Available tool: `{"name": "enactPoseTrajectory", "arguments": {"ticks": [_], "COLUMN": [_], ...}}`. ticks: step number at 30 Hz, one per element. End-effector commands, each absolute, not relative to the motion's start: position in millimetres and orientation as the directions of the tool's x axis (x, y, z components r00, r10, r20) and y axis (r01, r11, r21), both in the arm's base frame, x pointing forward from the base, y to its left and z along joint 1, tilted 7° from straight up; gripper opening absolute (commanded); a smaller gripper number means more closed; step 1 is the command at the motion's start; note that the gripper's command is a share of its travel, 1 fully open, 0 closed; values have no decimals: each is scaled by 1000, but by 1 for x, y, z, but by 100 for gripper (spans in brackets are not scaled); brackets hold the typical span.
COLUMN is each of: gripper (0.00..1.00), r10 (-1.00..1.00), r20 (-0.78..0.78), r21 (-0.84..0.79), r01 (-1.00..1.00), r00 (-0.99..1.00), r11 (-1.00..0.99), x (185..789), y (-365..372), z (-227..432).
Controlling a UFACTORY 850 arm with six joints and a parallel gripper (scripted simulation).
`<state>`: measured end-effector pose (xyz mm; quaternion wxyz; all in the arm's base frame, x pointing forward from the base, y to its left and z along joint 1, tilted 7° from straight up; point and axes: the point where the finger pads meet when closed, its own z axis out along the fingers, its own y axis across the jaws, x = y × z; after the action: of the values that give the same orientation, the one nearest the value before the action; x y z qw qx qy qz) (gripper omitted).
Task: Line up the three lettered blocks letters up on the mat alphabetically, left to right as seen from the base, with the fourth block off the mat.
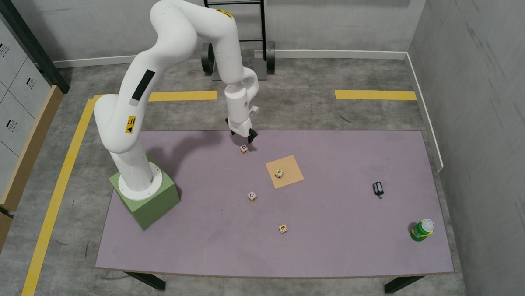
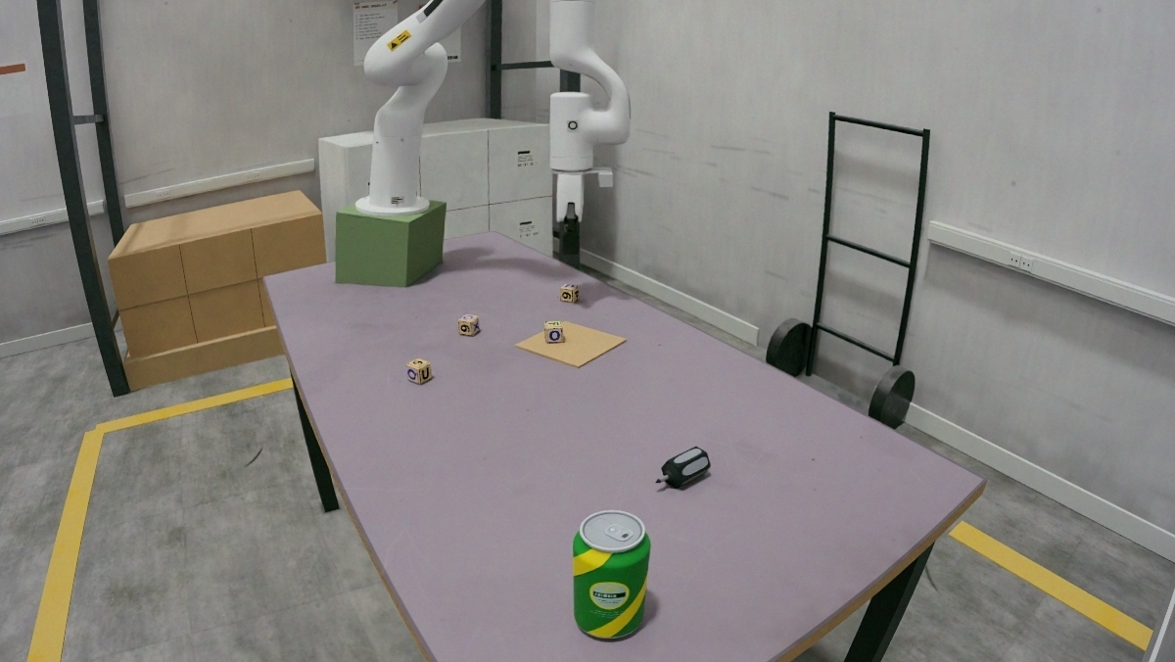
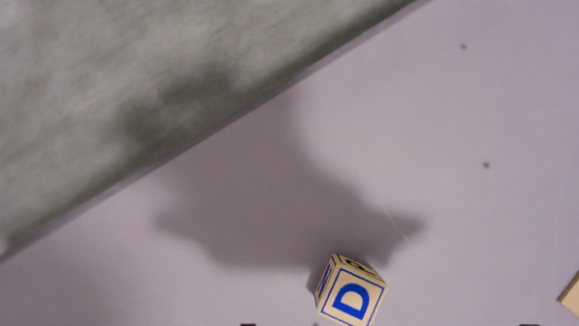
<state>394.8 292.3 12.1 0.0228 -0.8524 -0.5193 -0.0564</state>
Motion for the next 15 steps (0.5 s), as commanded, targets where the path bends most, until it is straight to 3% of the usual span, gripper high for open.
{"name": "enactPoseTrajectory", "arguments": {"ticks": [1, 13, 14, 15], "gripper": [100, 100, 69, 69], "r10": [831, 623, 623, 623], "r20": [129, 121, 121, 121], "r21": [11, -23, -23, -23], "r01": [837, 629, 629, 629], "r00": [541, 773, 773, 773], "r11": [-547, -777, -777, -777], "x": [396, 397, 397, 397], "y": [293, 292, 292, 292], "z": [10, 1, 1, 1]}}
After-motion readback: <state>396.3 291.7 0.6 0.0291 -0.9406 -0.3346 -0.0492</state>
